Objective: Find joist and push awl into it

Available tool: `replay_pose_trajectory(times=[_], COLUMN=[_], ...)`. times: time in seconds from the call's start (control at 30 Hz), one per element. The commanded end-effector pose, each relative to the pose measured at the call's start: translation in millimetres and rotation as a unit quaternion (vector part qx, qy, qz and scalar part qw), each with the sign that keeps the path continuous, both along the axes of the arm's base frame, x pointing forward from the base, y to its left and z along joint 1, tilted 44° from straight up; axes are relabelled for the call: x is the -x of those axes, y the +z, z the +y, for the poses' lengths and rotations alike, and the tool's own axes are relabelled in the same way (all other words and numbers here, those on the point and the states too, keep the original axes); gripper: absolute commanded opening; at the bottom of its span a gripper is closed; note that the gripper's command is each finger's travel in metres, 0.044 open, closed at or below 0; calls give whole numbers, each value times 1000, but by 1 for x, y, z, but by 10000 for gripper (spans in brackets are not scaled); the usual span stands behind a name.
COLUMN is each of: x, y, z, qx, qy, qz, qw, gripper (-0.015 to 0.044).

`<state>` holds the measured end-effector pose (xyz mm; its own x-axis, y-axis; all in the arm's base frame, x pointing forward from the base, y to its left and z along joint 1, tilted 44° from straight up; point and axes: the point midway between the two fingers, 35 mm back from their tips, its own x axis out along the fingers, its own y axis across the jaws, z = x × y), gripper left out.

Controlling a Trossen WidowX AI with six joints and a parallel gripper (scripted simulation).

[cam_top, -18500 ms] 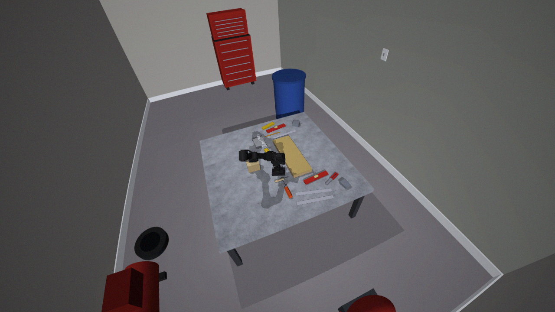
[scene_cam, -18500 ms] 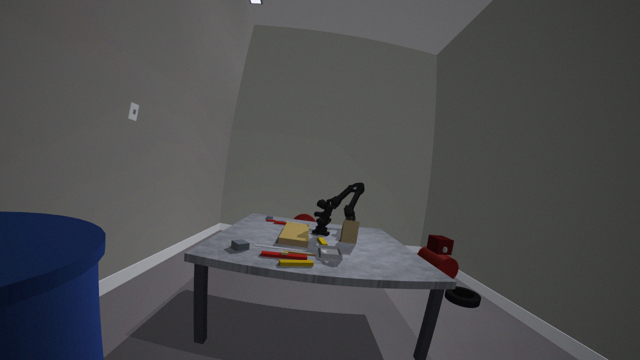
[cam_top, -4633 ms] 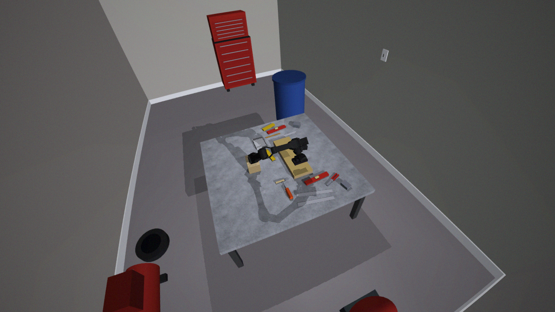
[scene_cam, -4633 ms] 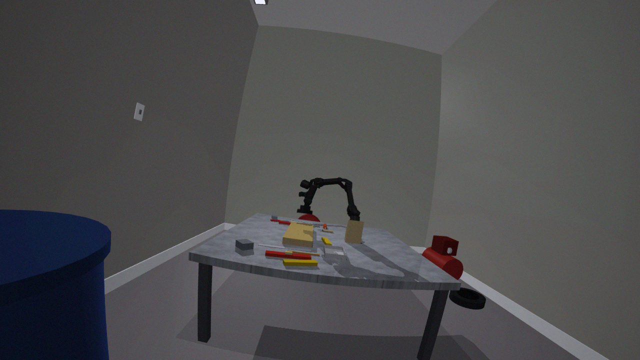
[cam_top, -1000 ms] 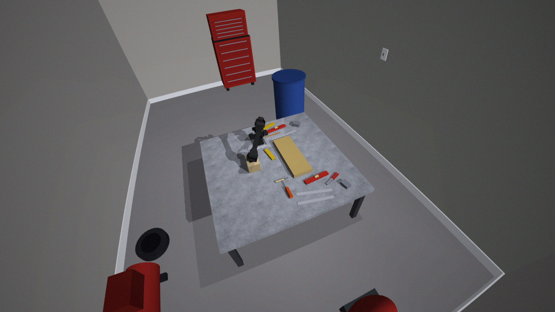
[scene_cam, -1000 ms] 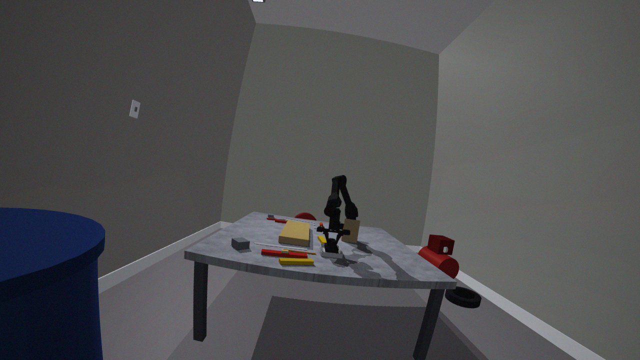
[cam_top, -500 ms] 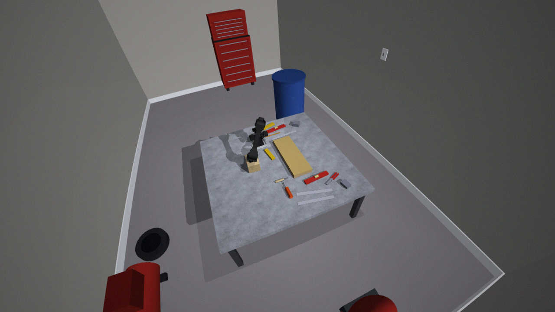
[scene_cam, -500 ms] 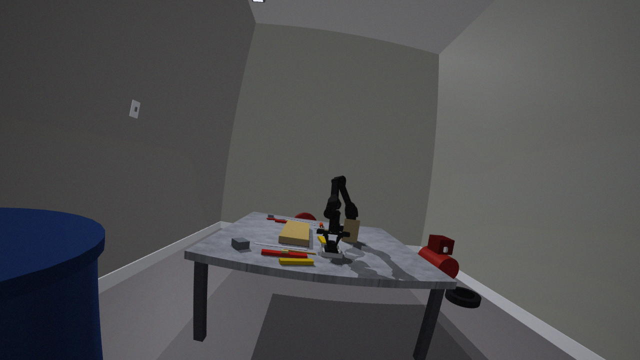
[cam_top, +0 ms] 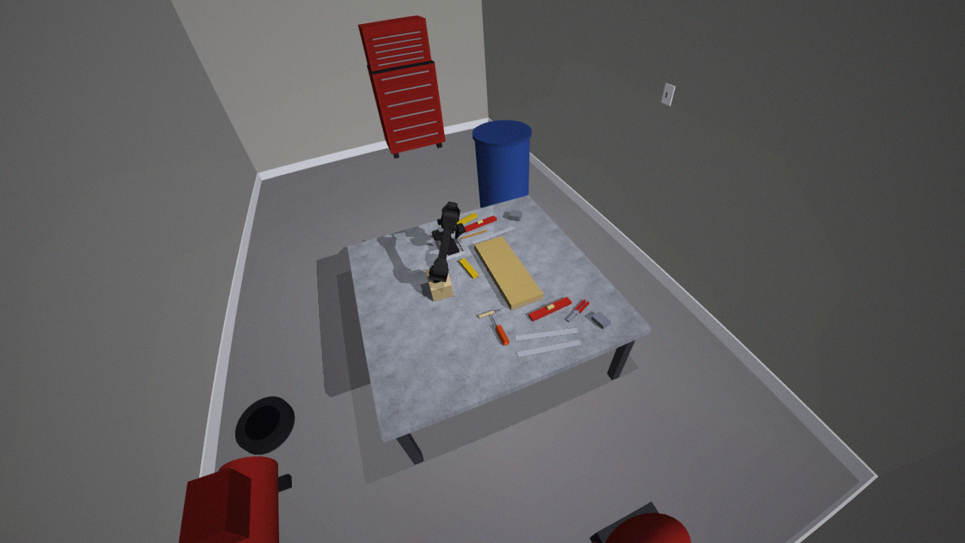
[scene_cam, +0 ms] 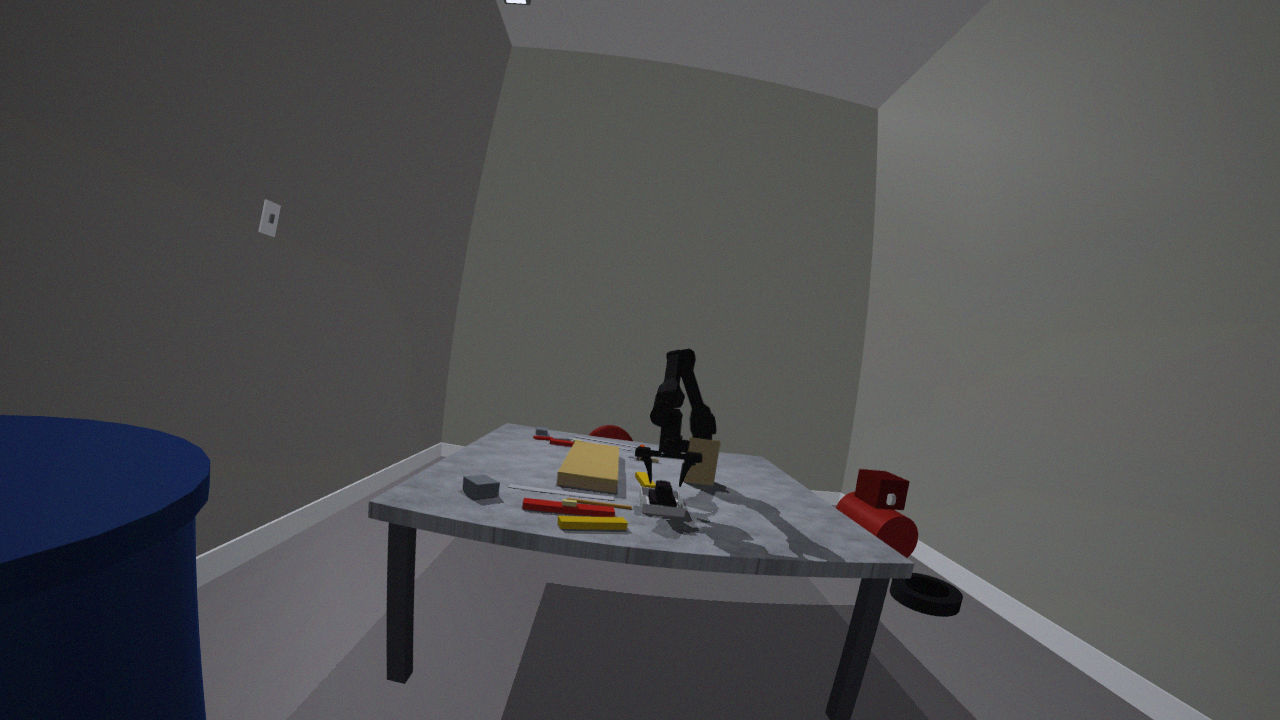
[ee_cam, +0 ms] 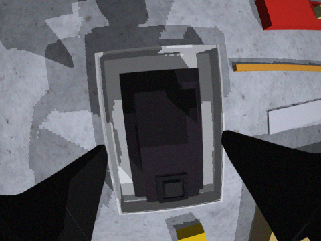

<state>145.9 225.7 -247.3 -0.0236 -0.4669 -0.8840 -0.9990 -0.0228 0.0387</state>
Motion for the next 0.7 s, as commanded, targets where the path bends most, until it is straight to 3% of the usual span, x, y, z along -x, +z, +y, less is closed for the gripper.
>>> replay_pose_trajectory(times=[0.0, 0.17, 0.33, 0.47, 0.67], x=[-1, -13, -79, -118, -159], y=[42, 37, 90, 126, 175], z=[42, 33, 9, -21, -77], qx=[-15, -23, -54, -69, -82], qy=[-1, -30, -266, -417, -607], qz=[-5, -24, -138, -210, -298], qw=[1000, 999, 953, 882, 732], gripper=[440, 440, 440, 440, 440])
